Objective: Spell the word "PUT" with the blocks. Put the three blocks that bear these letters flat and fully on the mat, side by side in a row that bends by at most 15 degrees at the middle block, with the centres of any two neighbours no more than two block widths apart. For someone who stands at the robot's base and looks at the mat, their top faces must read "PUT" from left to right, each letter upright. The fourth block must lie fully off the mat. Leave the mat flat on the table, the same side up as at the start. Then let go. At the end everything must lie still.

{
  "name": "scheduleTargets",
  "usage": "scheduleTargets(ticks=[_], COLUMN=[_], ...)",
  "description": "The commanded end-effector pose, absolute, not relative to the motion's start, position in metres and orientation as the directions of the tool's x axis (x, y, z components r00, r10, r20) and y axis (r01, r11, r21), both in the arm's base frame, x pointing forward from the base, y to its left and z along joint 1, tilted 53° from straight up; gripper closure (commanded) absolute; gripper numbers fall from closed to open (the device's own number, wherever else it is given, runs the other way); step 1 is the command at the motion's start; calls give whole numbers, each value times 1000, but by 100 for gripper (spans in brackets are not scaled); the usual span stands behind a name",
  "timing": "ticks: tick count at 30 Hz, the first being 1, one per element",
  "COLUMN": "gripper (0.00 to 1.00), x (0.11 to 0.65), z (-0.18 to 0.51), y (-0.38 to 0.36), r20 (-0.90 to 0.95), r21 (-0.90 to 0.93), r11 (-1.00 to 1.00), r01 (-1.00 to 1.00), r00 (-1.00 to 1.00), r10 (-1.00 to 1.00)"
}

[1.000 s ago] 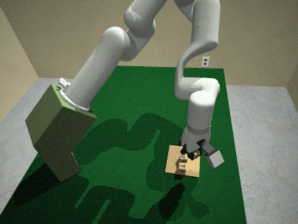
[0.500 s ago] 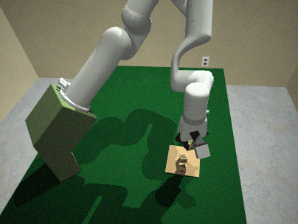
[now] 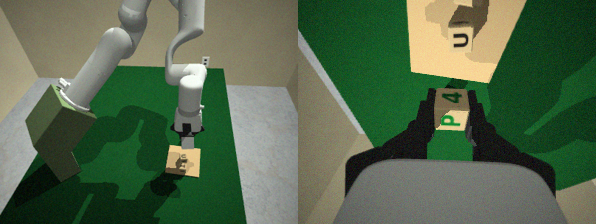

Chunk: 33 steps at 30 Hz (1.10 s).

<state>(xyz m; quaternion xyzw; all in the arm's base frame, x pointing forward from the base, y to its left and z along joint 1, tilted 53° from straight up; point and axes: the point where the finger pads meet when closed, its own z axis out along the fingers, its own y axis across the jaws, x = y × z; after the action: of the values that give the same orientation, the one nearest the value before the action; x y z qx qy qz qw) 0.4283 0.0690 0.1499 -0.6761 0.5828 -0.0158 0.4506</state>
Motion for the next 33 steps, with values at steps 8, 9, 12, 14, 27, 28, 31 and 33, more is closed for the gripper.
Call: scheduleTargets(ticks=[8,9,12,14,27,28,31,33], gripper=[73,73,73,73,73,73,73,73], x=[420,420,420,420,428,430,434,437], z=[153,153,153,153,144,142,138,135], y=[76,76,76,76,85,87,91,94], r20=[-558,-558,-558,-558,-557,-557,-557,-557], r21=[-571,-571,-571,-571,-570,-570,-570,-570], r11=[160,160,160,160,159,159,159,159], r01=[-806,-806,-806,-806,-806,-806,-806,-806], r00=[237,237,237,237,237,237,237,237], r10=[-795,-795,-795,-795,-796,-796,-796,-796])
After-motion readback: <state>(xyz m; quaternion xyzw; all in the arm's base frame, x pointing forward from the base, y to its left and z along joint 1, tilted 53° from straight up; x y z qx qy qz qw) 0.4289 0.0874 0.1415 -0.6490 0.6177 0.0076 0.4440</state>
